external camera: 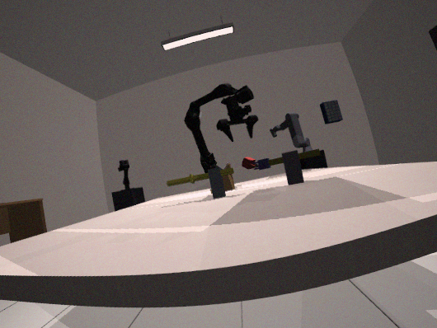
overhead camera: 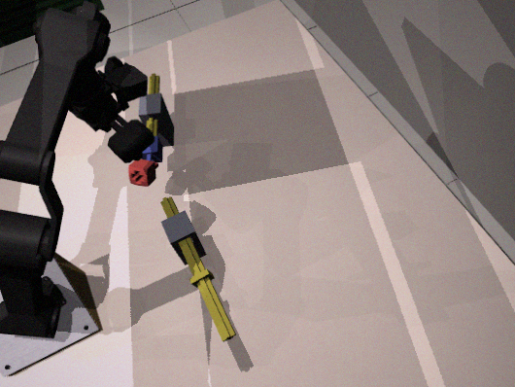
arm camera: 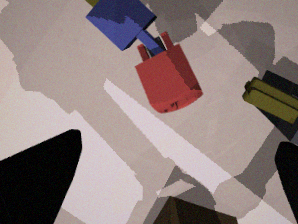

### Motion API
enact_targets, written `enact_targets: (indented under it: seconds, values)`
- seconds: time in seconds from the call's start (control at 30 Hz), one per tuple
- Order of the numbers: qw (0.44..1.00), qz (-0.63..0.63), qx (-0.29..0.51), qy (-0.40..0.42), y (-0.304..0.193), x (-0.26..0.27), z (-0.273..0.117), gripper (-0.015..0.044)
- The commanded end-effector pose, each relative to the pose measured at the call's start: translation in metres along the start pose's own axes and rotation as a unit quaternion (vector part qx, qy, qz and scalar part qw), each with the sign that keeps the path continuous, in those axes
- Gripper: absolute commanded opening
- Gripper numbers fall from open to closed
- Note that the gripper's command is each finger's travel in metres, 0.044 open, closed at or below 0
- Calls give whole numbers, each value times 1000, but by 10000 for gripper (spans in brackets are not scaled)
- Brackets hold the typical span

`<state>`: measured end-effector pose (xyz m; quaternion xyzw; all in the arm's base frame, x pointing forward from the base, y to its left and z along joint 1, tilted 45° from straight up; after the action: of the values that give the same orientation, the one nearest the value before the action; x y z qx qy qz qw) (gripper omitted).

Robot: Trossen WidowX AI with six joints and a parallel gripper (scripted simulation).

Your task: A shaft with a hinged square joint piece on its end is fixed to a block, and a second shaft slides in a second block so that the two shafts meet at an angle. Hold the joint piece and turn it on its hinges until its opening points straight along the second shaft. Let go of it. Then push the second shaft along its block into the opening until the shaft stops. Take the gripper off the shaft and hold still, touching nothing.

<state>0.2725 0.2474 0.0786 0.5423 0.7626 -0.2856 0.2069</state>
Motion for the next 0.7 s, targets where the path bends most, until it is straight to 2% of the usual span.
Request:
enact_targets:
  seconds: [0.0, 0.23, 0.5, 0.67]
  values:
    - [998, 59, 0, 4, -4, -2, -22, 440]
    - [998, 64, 0, 3, -5, -2, -23, 440]
    - [987, 158, 29, -17, -55, -27, 2, 440]
    - [985, 166, 31, -19, -60, -29, 5, 440]
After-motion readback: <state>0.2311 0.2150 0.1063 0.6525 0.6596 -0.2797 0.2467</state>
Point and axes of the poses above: the point midway between the two fingers, 35 mm back from their tips, its own z axis out along the fingers, its own x axis across the jaws, y = z × x, the point moved 8 cm from there along -z, back along the fingers, and after that the axes turned 4 degrees about -z, right-handed, at the moved point
